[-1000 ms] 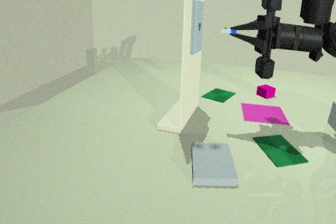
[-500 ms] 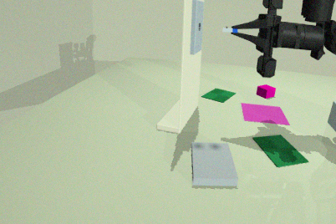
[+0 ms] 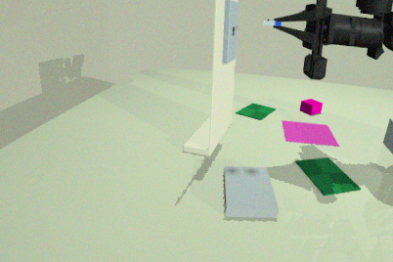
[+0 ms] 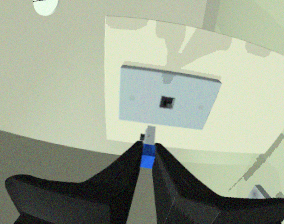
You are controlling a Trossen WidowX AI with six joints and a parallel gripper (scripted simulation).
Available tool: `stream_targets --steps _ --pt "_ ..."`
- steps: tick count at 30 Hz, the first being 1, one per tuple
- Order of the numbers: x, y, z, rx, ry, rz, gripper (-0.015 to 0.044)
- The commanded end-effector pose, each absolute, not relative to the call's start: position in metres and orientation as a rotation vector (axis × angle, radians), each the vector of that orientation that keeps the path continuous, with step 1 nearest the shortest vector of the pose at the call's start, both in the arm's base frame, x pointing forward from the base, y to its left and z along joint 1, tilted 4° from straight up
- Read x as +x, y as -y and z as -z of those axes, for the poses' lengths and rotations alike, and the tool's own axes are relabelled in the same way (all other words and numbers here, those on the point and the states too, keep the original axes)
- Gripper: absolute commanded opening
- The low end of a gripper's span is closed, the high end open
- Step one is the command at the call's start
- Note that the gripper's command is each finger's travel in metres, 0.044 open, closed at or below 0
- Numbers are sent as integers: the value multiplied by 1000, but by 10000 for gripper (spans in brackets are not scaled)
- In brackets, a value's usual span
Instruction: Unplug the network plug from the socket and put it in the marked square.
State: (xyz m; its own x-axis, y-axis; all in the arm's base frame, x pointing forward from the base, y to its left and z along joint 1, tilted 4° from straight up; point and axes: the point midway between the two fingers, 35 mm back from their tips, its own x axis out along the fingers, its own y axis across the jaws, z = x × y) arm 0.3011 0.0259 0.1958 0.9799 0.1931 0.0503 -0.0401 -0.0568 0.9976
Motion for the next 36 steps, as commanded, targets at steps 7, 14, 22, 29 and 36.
stream_targets --steps 7,14,22,29,36 --pt "294 -26 -212 1619 -113 -196 0" --pt "288 -27 -222 1619 -113 -196 0" --pt "280 -27 -231 1620 -114 -197 0" --pt "285 -12 -201 1626 -181 -31 0" --pt "284 6 -163 1629 -269 178 0"
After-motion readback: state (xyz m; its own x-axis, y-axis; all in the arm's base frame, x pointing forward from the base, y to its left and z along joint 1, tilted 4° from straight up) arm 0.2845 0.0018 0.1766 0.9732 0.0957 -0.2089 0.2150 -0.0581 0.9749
